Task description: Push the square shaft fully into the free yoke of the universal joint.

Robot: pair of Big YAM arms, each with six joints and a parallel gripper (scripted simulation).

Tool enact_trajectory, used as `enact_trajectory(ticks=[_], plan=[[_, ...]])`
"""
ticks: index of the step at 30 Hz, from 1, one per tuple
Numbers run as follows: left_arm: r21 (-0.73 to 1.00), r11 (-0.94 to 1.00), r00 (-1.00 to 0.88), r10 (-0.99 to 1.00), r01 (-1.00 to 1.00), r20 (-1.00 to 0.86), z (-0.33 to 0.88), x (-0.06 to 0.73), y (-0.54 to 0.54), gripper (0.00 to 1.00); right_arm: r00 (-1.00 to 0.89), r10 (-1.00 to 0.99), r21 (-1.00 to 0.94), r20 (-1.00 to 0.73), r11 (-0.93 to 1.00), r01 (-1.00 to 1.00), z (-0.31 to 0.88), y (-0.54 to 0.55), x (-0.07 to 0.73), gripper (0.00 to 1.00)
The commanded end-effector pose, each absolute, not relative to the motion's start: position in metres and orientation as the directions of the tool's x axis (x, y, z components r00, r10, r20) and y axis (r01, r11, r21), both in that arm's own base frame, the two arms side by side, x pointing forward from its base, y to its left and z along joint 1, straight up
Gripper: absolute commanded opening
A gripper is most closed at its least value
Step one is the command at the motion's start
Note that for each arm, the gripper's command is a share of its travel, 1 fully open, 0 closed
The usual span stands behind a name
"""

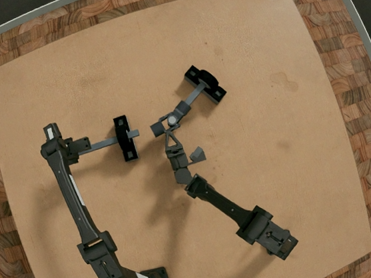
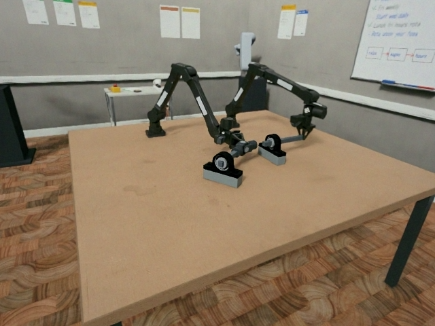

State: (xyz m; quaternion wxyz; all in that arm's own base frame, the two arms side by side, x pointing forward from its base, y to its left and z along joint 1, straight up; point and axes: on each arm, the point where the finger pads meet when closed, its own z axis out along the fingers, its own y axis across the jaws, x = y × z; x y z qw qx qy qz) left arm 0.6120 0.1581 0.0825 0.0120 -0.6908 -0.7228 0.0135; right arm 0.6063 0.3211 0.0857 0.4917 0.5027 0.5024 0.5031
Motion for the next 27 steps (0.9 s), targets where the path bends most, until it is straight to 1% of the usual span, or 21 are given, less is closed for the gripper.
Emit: enact_trajectory(ticks=[1, 10, 18, 24, 25, 27], plan=[[-0.005, 0.043, -0.043, 0.999, 0.999, 0.003, 0.095, 0.619, 0.159, 0.19, 0.005, 0.999, 0.999, 0.043, -0.043, 0.0, 0.088, 0.326, 0.62, 0.34], [-0.005, 0.043, -0.043, 0.999, 0.999, 0.003, 0.095, 0.619, 0.159, 0.19, 0.023, 0.999, 0.999, 0.044, -0.044, -0.001, 0.088, 0.332, 0.619, 0.34], [-0.005, 0.043, -0.043, 0.999, 0.999, 0.003, 0.095, 0.619, 0.159, 0.19, 0.16, 0.986, 0.998, 0.056, -0.056, -0.005, 0.089, 0.333, 0.625, 0.34], [-0.005, 0.043, -0.043, 0.999, 0.999, 0.003, 0.095, 0.619, 0.159, 0.19, 0.159, 0.986, 0.998, 0.059, -0.058, -0.008, 0.089, 0.333, 0.625, 0.34], [0.029, 0.039, -0.04, 0.999, 0.999, 0.008, 0.11, 0.622, 0.157, 0.19, 0.16, 0.985, 0.998, 0.069, -0.069, -0.006, 0.089, 0.333, 0.625, 0.34], [0.029, 0.039, -0.04, 0.999, 0.999, 0.008, 0.11, 0.622, 0.157, 0.19, 0.16, 0.985, 0.998, 0.069, -0.069, -0.006, 0.089, 0.333, 0.625, 0.34]])
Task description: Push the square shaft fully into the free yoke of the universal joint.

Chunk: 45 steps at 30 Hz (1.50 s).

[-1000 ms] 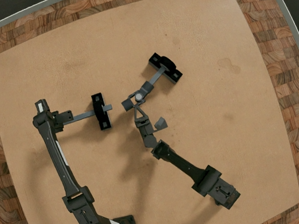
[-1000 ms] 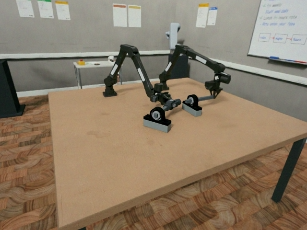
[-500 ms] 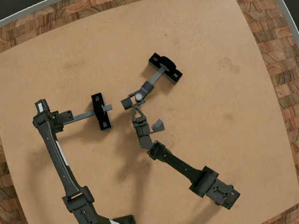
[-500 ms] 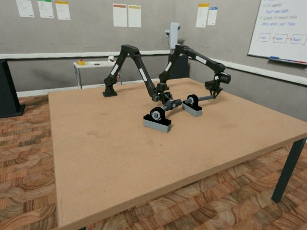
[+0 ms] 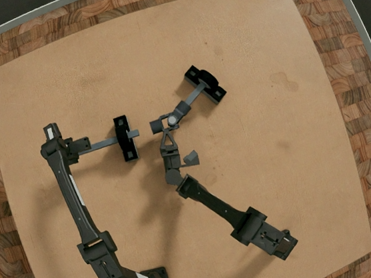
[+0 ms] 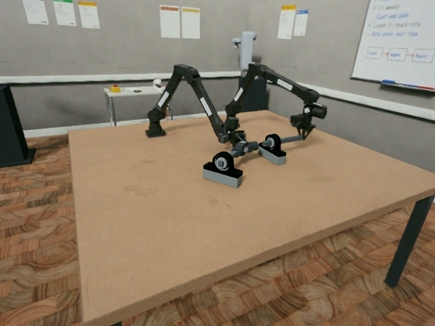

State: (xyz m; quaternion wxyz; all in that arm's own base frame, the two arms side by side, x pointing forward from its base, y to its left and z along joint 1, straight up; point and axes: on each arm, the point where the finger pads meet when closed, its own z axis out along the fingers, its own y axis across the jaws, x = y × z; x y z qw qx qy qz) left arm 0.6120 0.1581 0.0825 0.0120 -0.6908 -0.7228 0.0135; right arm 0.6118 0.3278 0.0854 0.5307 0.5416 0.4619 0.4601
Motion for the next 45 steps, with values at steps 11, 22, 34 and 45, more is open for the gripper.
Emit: enact_trajectory(ticks=[11, 22, 34, 45], plan=[[0.025, 0.043, -0.043, 0.999, 0.999, 0.005, 0.11, 0.623, 0.14, 0.19, 0.179, 0.977, 0.993, 0.117, -0.114, -0.026, 0.107, 0.326, 0.63, 0.34], [0.019, 0.043, -0.043, 0.999, 0.999, 0.003, 0.11, 0.622, 0.13, 0.19, 0.179, 0.977, 0.993, 0.116, -0.113, -0.025, 0.106, 0.327, 0.63, 0.34], [0.019, 0.043, -0.043, 0.999, 0.999, 0.003, 0.11, 0.622, 0.12, 0.19, 0.166, 0.981, 0.995, 0.1, -0.099, -0.017, 0.1, 0.33, 0.621, 0.34], [0.019, 0.043, -0.043, 0.999, 0.999, 0.002, 0.11, 0.622, 0.109, 0.19, 0.166, 0.981, 0.995, 0.1, -0.099, -0.017, 0.1, 0.33, 0.621, 0.34]])
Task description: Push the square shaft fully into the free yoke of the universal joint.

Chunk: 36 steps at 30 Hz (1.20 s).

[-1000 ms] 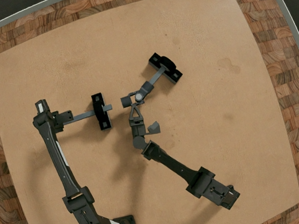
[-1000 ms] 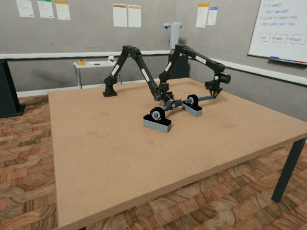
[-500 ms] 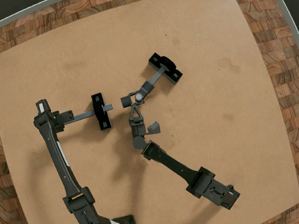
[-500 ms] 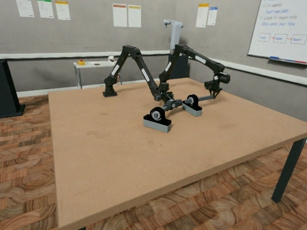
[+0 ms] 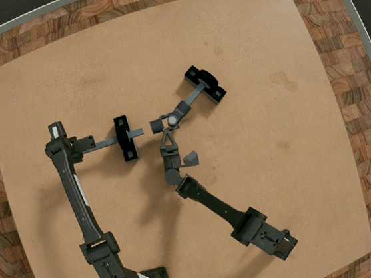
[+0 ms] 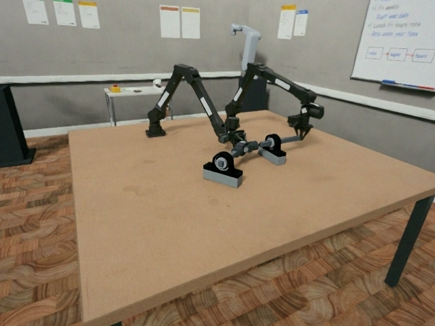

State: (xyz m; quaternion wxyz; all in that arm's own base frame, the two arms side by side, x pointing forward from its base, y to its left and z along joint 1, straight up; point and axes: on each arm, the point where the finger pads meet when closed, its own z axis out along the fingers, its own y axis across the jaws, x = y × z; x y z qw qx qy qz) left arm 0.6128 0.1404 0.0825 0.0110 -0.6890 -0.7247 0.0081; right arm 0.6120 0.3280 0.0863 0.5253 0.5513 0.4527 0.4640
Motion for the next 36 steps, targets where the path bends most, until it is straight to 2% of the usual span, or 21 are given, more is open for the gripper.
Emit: enact_trajectory(ticks=[1, 36], plan=[[0.019, 0.043, -0.043, 0.999, 0.999, 0.002, 0.11, 0.622, 0.108, 0.19, 0.166, 0.981, 0.995, 0.1, -0.099, -0.017, 0.1, 0.33, 0.621, 0.34], [0.019, 0.043, -0.043, 0.999, 0.999, 0.0, 0.11, 0.623, 0.084, 0.19, 0.166, 0.981, 0.995, 0.1, -0.099, -0.017, 0.1, 0.33, 0.621, 0.34]])
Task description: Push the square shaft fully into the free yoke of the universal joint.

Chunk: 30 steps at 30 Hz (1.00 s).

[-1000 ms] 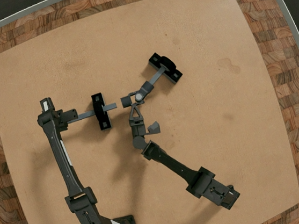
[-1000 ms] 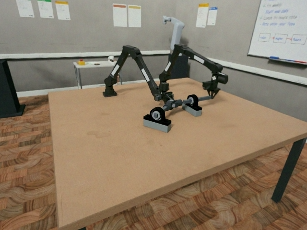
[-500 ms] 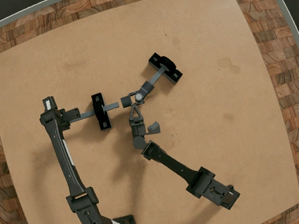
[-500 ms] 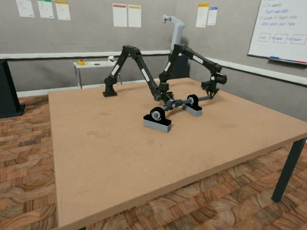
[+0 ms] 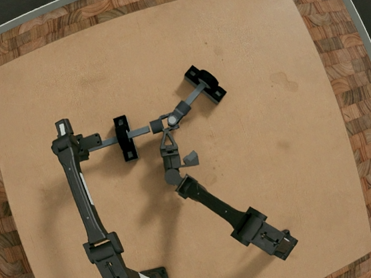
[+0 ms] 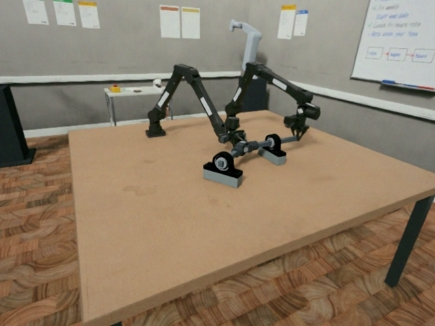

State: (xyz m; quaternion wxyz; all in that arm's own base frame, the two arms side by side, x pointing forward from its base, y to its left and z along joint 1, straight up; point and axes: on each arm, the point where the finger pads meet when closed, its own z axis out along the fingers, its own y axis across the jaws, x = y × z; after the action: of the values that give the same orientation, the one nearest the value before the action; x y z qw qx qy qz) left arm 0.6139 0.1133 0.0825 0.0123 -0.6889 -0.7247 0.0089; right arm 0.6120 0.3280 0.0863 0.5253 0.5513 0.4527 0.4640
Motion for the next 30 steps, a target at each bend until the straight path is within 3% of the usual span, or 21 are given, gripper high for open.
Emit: enact_trajectory(ticks=[1, 30], plan=[[0.019, 0.043, -0.043, 0.999, 0.999, 0.0, 0.11, 0.623, 0.084, 0.19, 0.166, 0.981, 0.995, 0.1, -0.099, -0.017, 0.1, 0.33, 0.621, 0.34], [0.045, 0.035, -0.036, 0.999, 0.998, 0.004, 0.11, 0.624, 0.112, 0.19, 0.166, 0.981, 0.995, 0.1, -0.099, -0.017, 0.1, 0.33, 0.621, 0.34]])
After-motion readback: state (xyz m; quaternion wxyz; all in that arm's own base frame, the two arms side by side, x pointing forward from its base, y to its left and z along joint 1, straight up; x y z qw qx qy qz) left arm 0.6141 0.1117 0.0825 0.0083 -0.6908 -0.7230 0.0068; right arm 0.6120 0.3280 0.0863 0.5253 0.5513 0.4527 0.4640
